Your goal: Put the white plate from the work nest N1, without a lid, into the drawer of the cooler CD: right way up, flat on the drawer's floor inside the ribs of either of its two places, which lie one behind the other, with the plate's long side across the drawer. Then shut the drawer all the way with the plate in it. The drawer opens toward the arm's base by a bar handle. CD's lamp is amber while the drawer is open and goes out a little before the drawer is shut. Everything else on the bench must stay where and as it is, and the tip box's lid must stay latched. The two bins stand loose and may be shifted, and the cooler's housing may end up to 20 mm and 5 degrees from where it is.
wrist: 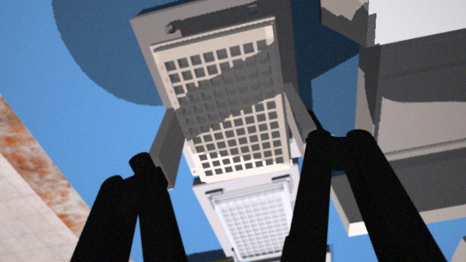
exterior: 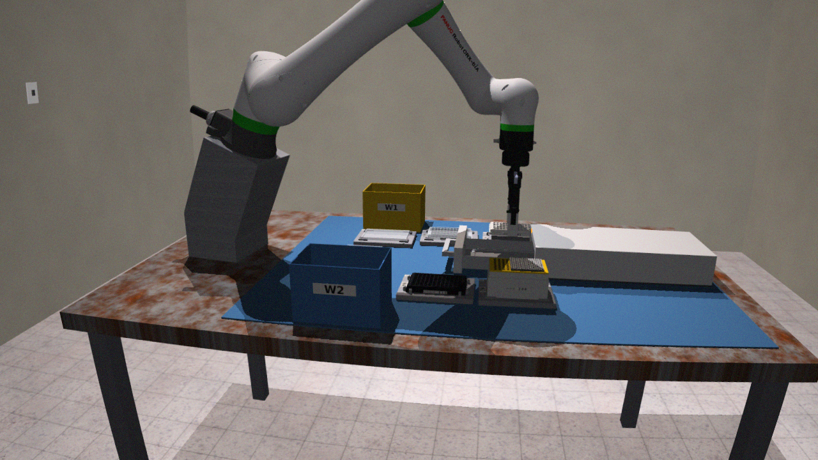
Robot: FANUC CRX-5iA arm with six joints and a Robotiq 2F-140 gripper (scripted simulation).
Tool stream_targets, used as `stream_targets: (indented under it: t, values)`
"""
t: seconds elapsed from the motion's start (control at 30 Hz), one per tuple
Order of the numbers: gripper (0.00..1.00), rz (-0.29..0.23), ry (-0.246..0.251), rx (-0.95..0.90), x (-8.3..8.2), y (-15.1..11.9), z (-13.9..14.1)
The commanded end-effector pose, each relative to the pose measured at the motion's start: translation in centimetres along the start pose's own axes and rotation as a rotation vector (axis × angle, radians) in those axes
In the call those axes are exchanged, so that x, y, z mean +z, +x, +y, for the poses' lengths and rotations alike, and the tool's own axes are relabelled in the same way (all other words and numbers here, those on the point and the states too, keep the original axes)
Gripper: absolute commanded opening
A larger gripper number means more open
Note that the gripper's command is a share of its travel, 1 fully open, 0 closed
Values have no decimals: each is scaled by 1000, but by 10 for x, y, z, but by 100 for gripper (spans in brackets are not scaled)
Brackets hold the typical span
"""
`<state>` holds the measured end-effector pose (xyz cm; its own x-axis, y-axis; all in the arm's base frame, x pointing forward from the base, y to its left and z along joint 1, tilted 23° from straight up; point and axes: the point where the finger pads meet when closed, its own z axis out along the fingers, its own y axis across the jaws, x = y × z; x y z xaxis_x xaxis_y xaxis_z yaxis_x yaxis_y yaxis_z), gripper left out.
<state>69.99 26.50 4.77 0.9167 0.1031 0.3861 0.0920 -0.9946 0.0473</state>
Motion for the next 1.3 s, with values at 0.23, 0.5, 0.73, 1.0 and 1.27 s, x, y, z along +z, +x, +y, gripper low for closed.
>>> stream_targets:
  t: [0.23,0.5,0.73,1.0,1.27]
  values:
    - [0,0,0,0,-13,0,0]
    - [0,0,0,0,-21,0,0]
    - [0,0,0,0,-30,0,0]
    - [0,0,0,0,-38,0,0]
    - [0,0,0,0,-49,0,0]
